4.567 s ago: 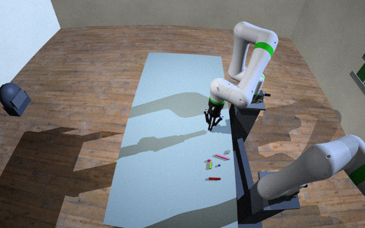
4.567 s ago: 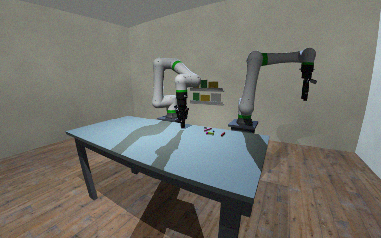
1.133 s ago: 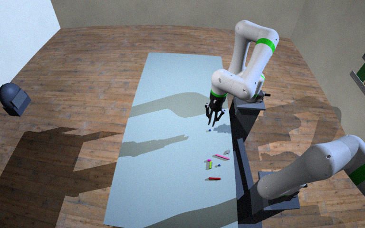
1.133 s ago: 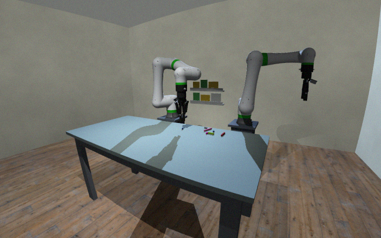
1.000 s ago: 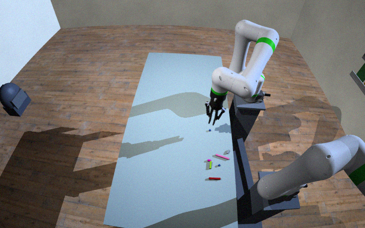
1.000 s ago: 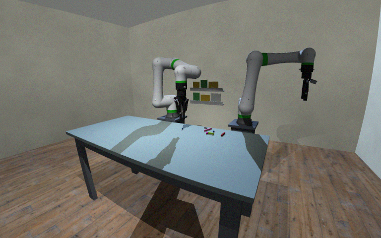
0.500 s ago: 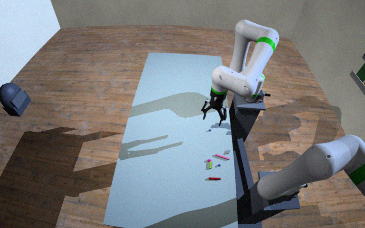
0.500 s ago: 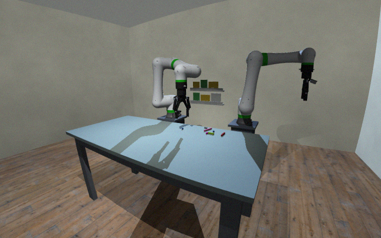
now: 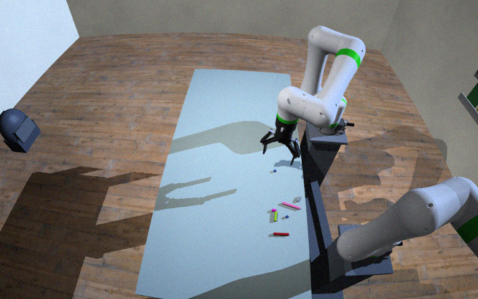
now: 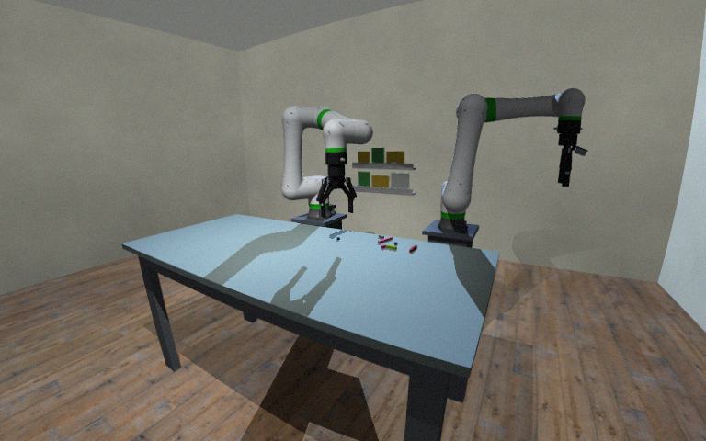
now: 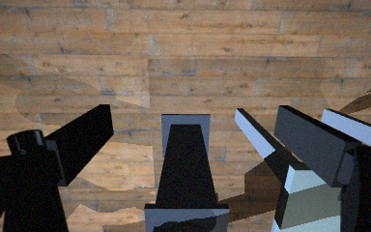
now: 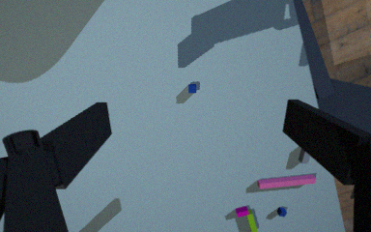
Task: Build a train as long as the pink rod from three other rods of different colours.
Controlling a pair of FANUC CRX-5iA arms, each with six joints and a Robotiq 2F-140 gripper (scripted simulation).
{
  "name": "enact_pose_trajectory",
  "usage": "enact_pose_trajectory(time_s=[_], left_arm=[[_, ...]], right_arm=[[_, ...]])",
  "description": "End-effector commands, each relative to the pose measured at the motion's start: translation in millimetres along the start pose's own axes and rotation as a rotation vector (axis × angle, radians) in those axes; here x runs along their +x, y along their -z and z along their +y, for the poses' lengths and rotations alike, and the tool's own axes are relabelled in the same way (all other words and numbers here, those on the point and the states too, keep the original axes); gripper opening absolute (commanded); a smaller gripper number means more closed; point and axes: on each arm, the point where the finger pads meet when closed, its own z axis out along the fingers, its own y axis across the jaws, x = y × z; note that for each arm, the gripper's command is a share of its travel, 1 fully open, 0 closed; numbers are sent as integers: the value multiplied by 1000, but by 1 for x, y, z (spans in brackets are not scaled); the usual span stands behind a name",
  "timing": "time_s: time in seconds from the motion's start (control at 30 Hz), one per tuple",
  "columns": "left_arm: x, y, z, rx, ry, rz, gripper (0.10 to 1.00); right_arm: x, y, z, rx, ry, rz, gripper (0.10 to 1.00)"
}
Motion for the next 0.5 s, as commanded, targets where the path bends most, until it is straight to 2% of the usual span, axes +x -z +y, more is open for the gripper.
enact_pose_trajectory(time_s=[0.0, 0.17, 0.27, 0.33, 0.47], left_arm=[[0, 1, 0, 0, 0, 2, 1000], [0, 1, 0, 0, 0, 2, 1000], [0, 1, 0, 0, 0, 2, 1000], [0, 1, 0, 0, 0, 2, 1000], [0, 1, 0, 0, 0, 2, 1000]], right_arm=[[-2, 0, 2, 1, 39, -1, 1000], [-10, -1, 10, 1, 225, -1, 1000], [-11, -1, 12, 1, 250, -1, 1000], [-16, -1, 17, 1, 361, -1, 1000], [-20, -2, 23, 1, 473, -1, 1000]])
